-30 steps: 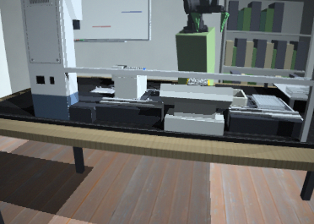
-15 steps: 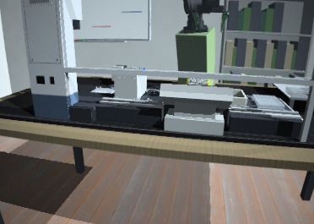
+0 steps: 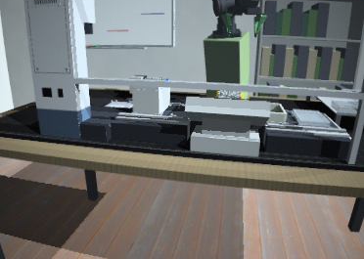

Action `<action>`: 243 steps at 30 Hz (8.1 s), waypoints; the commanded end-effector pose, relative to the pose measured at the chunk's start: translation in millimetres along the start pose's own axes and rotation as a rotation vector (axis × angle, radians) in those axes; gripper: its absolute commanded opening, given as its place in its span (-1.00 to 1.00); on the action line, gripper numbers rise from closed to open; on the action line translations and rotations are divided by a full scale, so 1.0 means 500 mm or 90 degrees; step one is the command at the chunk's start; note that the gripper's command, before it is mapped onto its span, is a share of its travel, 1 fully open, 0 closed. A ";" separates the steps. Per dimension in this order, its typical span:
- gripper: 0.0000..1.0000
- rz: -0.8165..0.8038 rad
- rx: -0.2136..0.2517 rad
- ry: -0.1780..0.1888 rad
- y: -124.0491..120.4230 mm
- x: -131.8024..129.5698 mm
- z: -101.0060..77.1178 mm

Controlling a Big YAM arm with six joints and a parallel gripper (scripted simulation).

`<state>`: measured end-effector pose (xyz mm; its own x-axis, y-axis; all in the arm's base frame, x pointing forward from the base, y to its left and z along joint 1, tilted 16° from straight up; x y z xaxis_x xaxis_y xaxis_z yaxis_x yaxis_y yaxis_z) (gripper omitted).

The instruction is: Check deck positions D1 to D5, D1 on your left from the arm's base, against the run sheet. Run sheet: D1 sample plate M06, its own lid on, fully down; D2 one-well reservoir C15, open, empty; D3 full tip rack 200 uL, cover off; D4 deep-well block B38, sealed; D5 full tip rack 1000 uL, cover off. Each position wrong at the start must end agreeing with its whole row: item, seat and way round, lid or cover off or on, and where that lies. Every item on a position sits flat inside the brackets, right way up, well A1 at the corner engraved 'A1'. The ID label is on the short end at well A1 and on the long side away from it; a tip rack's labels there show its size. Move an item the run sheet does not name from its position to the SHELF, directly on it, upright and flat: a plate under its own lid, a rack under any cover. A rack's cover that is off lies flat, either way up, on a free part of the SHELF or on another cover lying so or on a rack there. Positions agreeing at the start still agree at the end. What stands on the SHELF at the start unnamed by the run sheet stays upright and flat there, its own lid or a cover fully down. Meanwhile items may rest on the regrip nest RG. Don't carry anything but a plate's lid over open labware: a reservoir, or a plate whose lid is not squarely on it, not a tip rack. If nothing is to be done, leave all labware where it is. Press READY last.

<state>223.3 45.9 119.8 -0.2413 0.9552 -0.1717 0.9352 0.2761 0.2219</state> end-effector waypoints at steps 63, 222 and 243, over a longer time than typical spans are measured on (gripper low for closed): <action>1.00 -0.732 -0.013 -0.005 0.010 0.002 -0.011; 1.00 -0.817 -0.004 -0.002 0.011 -0.006 0.099; 1.00 -0.817 -0.003 -0.001 0.009 -0.006 0.163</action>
<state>247.9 38.1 46.7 -0.9651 0.0084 -0.2618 0.0360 0.9943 -0.1006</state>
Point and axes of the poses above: the point where the finger pads meet when closed, its own z axis out along the fingers, its own x axis across the jaws, y = z × x, the point moved 6 cm from there along -z, back along the fingers, and after that the axes turned 6 degrees about -z, right-handed, at the moved point
